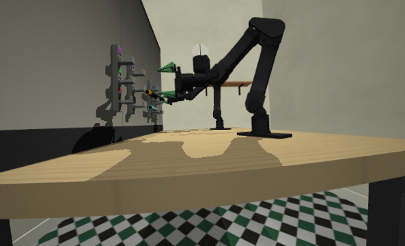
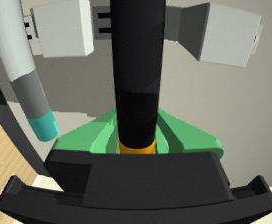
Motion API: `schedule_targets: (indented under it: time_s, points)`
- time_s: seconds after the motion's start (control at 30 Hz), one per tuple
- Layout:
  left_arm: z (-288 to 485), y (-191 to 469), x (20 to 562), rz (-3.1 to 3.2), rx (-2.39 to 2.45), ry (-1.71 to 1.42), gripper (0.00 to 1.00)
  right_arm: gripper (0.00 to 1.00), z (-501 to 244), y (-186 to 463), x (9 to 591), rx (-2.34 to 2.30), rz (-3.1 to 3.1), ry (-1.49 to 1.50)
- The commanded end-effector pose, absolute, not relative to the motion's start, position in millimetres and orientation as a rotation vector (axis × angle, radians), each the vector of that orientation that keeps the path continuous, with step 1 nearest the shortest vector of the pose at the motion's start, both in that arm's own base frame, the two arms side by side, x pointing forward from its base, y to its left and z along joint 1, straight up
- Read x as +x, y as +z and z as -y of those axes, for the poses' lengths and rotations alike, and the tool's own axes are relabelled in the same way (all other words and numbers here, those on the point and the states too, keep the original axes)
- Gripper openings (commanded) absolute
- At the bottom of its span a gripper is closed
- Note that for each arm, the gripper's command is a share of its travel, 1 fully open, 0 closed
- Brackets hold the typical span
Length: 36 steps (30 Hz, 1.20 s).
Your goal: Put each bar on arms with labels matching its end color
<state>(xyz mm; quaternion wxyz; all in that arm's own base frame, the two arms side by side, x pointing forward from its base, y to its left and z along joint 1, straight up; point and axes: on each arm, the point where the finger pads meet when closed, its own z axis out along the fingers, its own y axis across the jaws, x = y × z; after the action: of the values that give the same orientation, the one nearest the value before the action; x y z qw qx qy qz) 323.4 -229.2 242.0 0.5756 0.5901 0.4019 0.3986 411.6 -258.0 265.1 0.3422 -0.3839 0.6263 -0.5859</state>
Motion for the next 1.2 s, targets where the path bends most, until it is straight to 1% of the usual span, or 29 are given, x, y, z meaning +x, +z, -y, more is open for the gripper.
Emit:
schedule_targets:
  time_s: [0.0, 1.17]
  points:
    - [224.2, 248.4, 321.7, -0.939, 1.361, 0.934, 1.00, 0.00, 254.6, 286.5, 416.2, -0.937, -1.556, -1.556]
    - [224.2, 248.4, 321.7, -0.939, 1.361, 0.934, 1.00, 0.00, 254.5, 273.5, 416.3, -0.937, -1.556, -1.556]
